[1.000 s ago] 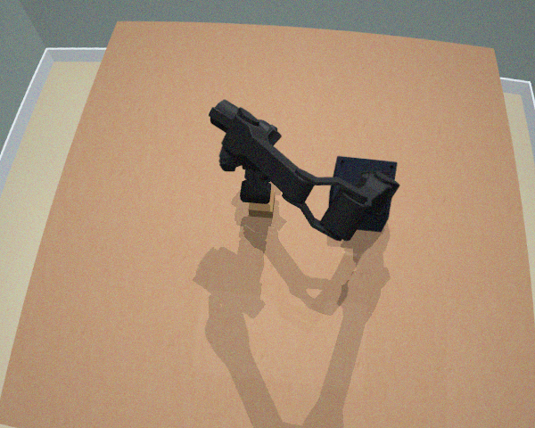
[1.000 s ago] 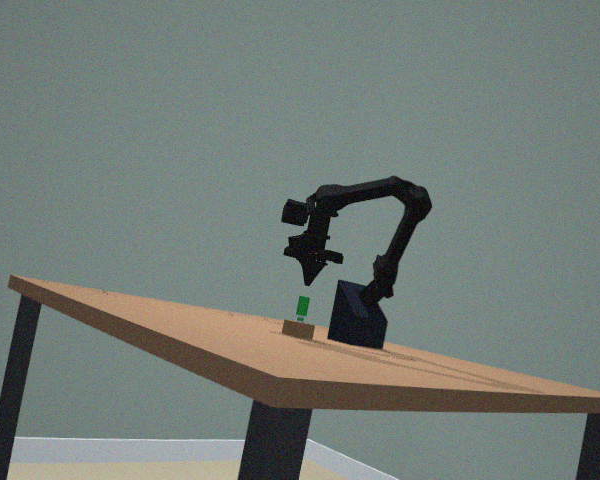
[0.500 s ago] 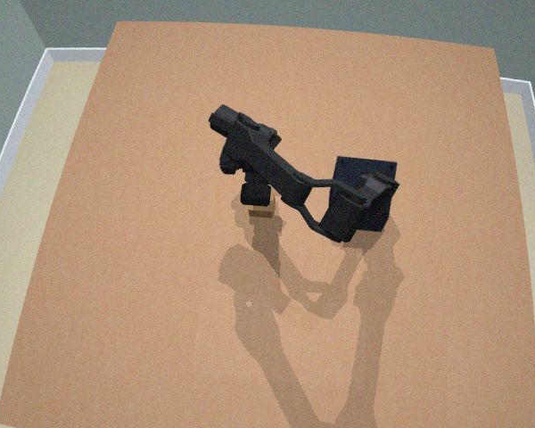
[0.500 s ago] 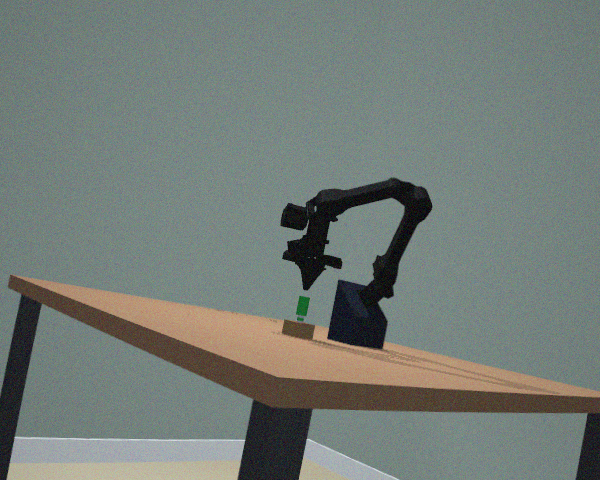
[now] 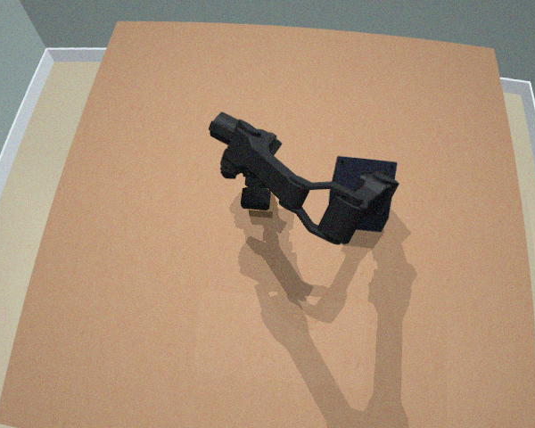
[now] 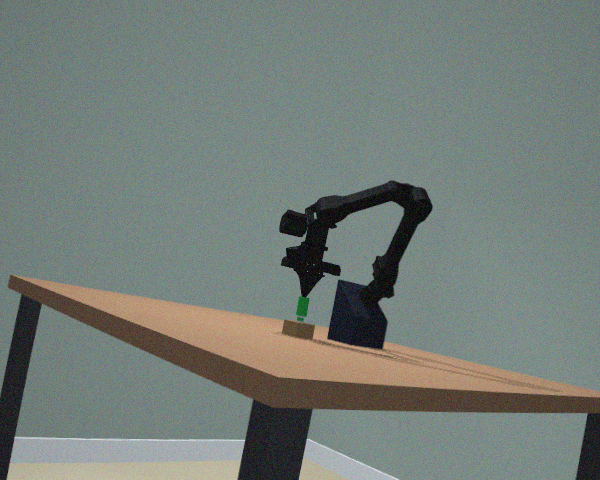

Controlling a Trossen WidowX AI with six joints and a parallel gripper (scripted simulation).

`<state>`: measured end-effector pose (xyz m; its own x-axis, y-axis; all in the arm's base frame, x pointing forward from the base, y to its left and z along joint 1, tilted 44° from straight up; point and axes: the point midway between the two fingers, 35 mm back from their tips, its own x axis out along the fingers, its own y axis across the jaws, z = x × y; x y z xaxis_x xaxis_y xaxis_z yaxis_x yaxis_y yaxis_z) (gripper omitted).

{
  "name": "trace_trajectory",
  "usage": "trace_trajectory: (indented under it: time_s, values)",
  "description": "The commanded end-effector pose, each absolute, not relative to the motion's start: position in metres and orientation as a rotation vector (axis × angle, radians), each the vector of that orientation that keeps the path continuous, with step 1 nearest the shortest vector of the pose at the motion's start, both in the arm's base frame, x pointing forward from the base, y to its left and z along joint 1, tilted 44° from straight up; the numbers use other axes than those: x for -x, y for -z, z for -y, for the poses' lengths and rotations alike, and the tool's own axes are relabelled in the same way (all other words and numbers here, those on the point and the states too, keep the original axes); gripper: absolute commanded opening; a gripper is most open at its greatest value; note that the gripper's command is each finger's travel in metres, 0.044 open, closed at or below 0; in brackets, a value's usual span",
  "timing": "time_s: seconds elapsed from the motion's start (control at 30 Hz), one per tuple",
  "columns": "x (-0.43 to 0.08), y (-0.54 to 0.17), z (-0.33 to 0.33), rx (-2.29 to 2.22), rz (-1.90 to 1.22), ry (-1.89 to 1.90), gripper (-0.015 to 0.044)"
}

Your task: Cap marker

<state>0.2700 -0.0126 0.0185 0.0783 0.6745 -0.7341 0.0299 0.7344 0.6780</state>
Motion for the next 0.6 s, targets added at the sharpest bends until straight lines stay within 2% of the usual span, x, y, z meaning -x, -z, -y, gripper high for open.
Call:
trace_trajectory:
  time_s: [0.0,0.33,0.57]
  values:
    - [-0.269,-0.012,0.006,-0.633,-1.436,-0.540,0.0000]
    - [-0.271,-0.018,0.013,-0.620,-1.424,-0.530,0.0000]
    - [-0.265,-0.079,0.071,-0.619,-1.427,-0.529,0.0000]
